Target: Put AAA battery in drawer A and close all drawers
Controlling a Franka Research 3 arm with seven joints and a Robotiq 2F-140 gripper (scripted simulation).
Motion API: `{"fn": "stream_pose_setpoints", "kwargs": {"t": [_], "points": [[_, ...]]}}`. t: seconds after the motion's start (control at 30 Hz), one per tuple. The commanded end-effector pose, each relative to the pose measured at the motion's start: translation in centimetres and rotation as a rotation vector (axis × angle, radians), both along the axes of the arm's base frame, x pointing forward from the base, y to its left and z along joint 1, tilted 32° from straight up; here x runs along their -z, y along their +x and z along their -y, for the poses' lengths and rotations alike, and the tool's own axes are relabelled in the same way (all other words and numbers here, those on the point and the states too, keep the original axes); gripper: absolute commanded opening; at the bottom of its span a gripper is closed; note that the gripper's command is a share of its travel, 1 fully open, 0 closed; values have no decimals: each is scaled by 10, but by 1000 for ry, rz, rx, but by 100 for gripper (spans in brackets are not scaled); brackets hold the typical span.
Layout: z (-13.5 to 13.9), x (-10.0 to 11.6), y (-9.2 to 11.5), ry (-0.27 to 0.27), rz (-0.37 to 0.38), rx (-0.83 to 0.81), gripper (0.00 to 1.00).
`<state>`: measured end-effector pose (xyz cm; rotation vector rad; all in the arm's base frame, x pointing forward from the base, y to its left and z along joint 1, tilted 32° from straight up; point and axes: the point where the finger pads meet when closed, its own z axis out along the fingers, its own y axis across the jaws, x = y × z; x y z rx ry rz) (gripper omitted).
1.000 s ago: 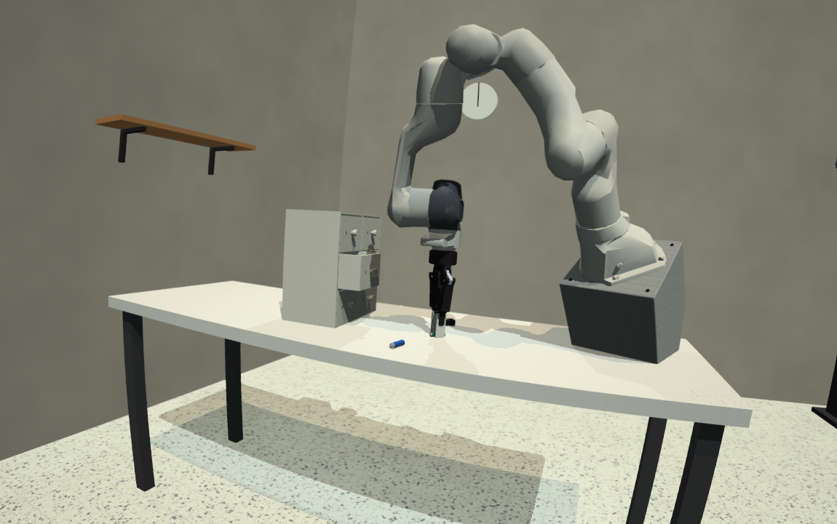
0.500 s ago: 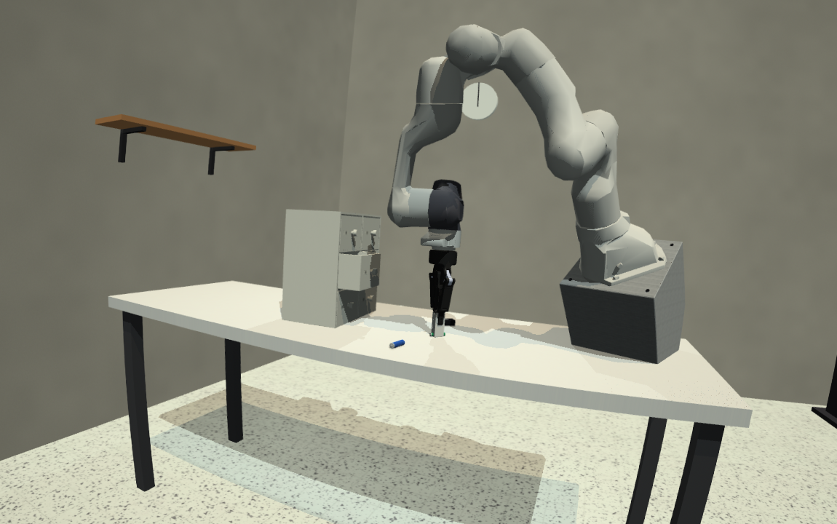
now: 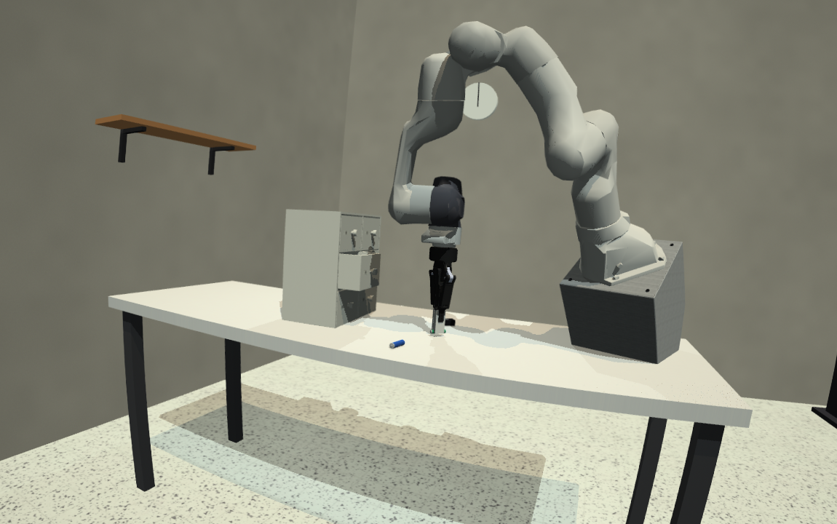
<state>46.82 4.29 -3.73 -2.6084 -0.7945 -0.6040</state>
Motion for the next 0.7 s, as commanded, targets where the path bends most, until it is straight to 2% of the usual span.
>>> {"fn": "stream_pose_setpoints", "kwargs": {"t": [0.0,0.37,0.67], "points": [[4,-11,-3,8,-5,7,3],[36,-72,-24,8,-5,7,3],[39,-78,-26,8,-5,7,3]]}}
